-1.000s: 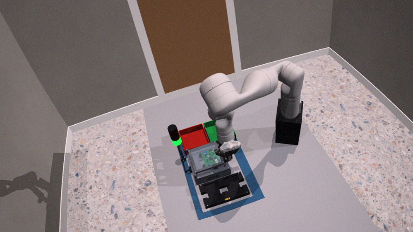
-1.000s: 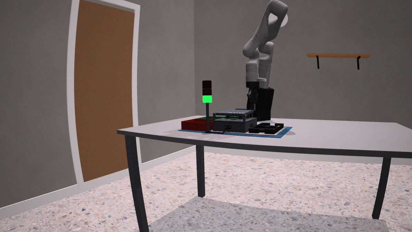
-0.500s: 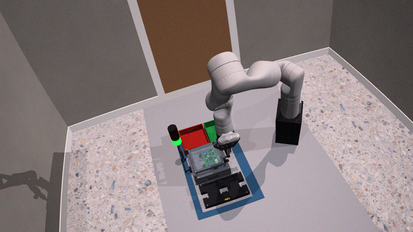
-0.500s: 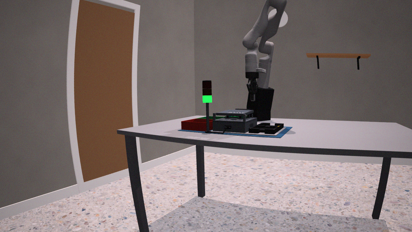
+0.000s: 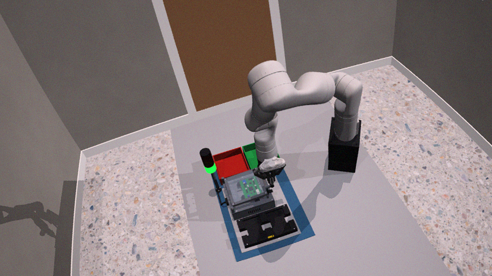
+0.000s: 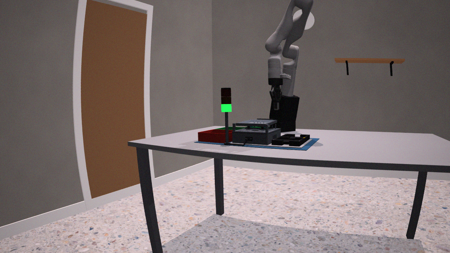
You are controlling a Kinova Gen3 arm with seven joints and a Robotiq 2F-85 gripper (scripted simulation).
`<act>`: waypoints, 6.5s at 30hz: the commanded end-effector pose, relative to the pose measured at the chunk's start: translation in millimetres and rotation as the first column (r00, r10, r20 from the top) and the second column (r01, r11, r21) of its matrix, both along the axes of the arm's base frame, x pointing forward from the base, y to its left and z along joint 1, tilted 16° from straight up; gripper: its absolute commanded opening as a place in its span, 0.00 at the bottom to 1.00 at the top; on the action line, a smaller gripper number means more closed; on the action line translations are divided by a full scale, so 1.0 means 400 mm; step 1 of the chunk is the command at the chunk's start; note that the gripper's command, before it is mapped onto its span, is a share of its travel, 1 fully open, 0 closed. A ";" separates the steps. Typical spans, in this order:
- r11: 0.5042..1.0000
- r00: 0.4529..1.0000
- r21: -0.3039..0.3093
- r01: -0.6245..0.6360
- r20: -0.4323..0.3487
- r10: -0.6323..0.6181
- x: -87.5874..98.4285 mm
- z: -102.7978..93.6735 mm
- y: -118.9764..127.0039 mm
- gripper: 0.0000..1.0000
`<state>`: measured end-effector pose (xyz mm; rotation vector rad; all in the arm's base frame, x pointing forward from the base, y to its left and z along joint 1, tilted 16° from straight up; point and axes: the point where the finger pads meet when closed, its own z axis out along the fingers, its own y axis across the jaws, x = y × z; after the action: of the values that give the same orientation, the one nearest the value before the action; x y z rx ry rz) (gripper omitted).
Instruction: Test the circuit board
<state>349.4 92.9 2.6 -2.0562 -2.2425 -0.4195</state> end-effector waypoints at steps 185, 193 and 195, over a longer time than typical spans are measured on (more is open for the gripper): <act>1.000 1.000 0.000 0.000 0.001 0.000 0.027 -0.197 -0.115 0.26; 1.000 1.000 0.000 0.000 0.001 0.000 0.027 -0.197 -0.115 0.26; 1.000 1.000 0.000 0.000 0.001 0.000 0.027 -0.197 -0.115 0.26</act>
<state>359.9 47.1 -76.8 -2.0560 -2.2424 -0.4199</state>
